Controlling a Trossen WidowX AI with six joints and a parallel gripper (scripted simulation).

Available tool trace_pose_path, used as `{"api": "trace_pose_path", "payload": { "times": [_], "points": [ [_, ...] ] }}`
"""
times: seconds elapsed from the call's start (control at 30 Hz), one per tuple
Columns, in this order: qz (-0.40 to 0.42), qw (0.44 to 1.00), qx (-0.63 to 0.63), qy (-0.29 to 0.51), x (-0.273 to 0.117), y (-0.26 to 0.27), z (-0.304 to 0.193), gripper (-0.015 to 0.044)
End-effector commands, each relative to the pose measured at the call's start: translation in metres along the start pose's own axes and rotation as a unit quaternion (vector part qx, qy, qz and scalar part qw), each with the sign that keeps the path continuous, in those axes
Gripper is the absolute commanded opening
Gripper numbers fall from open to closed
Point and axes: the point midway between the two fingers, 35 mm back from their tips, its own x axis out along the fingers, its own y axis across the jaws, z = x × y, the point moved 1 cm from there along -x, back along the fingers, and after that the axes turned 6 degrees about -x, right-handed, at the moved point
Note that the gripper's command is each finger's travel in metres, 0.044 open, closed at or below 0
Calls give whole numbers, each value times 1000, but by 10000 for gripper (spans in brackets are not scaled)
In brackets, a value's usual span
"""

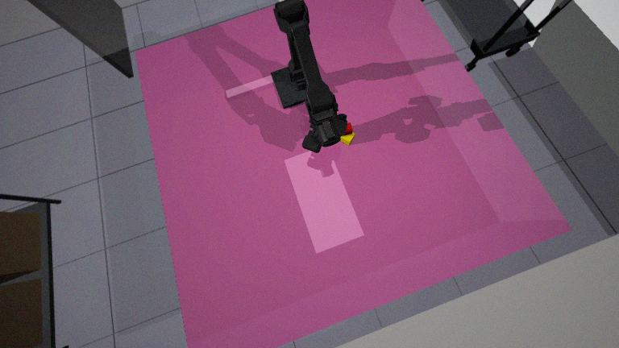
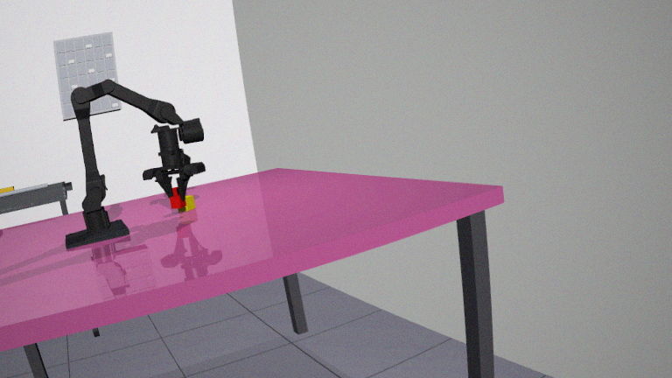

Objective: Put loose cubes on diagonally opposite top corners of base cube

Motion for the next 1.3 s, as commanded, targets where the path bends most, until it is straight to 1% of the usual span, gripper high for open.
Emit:
{"api": "trace_pose_path", "payload": {
  "times": [0.0,0.63,0.8,1.27],
  "points": [
    [-9,1000,-2,-5,-16,-3,2,105],
    [-9,1000,-2,-5,-76,2,-2,105],
    [-9,1000,1,-5,-81,3,-2,105],
    [-8,984,180,-8,-83,0,35,105]
  ]
}}
